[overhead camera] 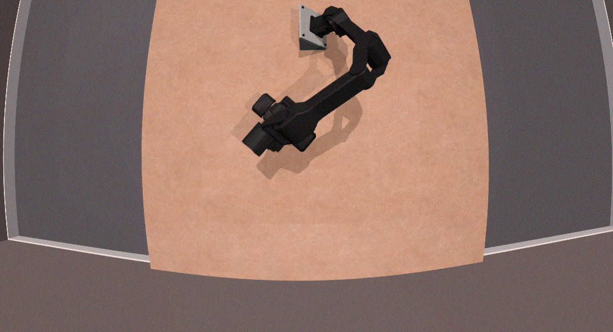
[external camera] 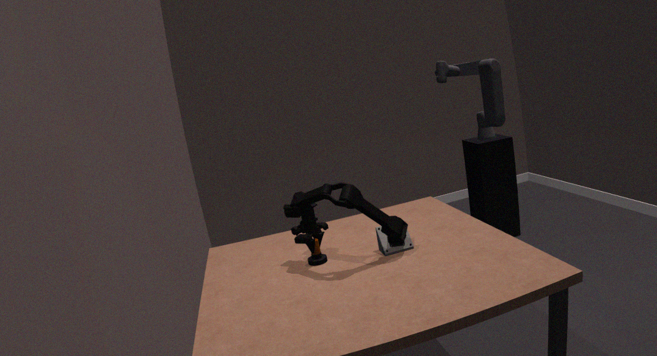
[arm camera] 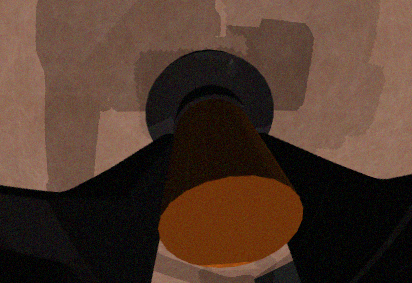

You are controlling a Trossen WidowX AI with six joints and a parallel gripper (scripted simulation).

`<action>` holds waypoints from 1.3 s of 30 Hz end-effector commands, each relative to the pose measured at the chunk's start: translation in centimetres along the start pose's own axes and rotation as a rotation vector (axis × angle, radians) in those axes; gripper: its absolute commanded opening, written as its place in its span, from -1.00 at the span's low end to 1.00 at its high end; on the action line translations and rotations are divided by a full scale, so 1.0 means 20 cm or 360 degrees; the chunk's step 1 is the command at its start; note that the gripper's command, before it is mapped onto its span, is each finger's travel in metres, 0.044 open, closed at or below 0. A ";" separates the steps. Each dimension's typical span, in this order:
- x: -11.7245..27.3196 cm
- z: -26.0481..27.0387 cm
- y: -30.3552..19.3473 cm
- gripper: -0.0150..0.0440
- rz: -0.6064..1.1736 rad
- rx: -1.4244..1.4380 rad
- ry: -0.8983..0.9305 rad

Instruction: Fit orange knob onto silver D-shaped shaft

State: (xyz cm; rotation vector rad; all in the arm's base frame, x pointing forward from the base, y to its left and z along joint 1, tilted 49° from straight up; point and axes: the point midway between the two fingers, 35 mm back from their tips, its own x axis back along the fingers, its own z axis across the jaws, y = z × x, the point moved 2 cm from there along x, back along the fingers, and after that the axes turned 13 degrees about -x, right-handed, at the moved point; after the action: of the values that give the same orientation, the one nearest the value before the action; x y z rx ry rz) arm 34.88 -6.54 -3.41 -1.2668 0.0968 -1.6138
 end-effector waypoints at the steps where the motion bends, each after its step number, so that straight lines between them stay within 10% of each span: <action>1: 0.00 0.00 0.00 -0.49 0.0000 0.0000 0.0001; 5: 0.00 0.00 0.00 -0.49 0.0000 0.0000 0.0001; 22: 0.00 0.00 0.00 1.00 0.0000 0.0000 0.0001; 31: 0.03 0.00 0.00 1.00 -0.0005 -0.0014 0.0003; 39: 0.44 -0.01 0.00 1.00 -0.0038 -0.0149 0.0037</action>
State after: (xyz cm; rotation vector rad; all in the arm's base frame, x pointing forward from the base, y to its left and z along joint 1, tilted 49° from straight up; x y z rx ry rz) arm 35.65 -10.67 0.39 -1.3115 0.1552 -1.6415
